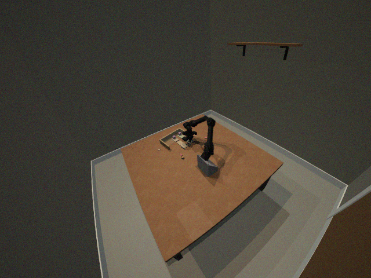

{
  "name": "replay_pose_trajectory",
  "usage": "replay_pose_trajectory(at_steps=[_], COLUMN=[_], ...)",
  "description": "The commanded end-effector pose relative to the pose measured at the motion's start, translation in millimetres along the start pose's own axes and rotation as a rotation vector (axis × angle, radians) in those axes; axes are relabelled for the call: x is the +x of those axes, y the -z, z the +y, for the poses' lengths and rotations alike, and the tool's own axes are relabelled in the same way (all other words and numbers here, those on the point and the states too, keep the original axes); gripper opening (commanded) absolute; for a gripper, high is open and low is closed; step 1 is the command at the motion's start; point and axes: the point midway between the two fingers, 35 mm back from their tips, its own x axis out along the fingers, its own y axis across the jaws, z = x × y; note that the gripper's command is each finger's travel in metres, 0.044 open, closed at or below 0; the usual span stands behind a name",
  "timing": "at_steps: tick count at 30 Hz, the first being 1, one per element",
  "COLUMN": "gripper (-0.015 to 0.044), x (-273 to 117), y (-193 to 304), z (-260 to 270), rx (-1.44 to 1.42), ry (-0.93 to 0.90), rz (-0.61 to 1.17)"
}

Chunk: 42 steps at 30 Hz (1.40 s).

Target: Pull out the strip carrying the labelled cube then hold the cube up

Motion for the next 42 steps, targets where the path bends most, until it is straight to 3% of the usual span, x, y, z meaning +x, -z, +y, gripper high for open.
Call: replay_pose_trajectory(at_steps=[1, 42], gripper=[0.0, 0.0], x=[5, 6], y=[5, 68], z=[0, -1], rx=[-0.003, -0.005], ry=[-0.006, -0.006], rz=[0.008, 0.011])
